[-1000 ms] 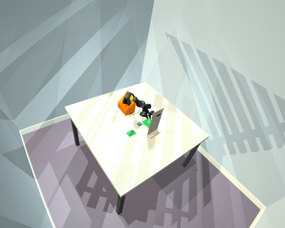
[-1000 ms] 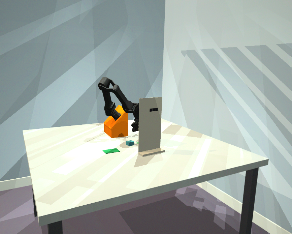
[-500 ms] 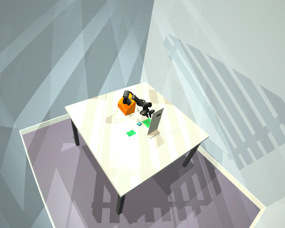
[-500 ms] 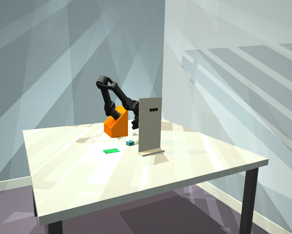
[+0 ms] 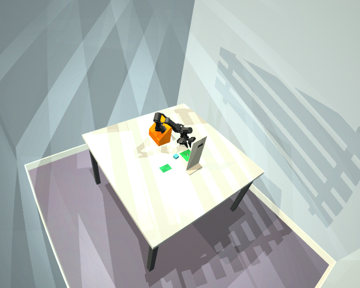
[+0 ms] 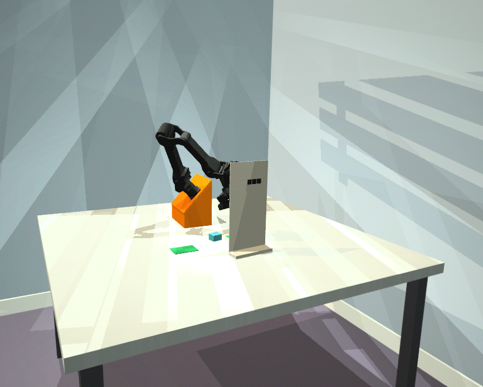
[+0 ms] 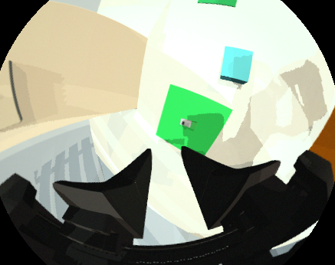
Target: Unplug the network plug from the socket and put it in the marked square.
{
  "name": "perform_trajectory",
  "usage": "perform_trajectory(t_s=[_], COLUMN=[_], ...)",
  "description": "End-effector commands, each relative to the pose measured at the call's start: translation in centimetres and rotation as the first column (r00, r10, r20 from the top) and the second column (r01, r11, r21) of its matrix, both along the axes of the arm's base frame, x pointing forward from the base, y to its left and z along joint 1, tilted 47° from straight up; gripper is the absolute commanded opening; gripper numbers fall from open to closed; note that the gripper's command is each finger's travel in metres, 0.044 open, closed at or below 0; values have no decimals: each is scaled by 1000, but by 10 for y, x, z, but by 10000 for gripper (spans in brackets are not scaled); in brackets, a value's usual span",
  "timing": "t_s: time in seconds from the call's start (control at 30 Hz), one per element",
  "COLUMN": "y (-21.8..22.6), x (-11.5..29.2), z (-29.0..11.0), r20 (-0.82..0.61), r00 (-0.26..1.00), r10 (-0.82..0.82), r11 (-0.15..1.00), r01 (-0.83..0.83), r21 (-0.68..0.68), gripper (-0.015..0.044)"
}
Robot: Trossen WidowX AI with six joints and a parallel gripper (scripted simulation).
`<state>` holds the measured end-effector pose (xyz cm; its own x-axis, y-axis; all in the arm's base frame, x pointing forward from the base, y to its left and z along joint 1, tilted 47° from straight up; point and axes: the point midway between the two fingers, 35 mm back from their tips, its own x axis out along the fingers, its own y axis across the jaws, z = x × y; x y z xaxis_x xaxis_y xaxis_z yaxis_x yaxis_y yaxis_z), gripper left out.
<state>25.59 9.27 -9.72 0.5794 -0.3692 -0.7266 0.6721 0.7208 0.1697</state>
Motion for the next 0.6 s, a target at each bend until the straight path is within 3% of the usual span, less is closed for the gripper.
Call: perform_trajectory(t_s=[0.0, 0.57], y=[4, 14], x=[0, -6], z=[5, 18], r20=[7, 3], r00=[1000, 1000], r10=[-3, 1], r11=[1000, 1000], r01=[3, -1], r21=[2, -2], gripper=[156, 156])
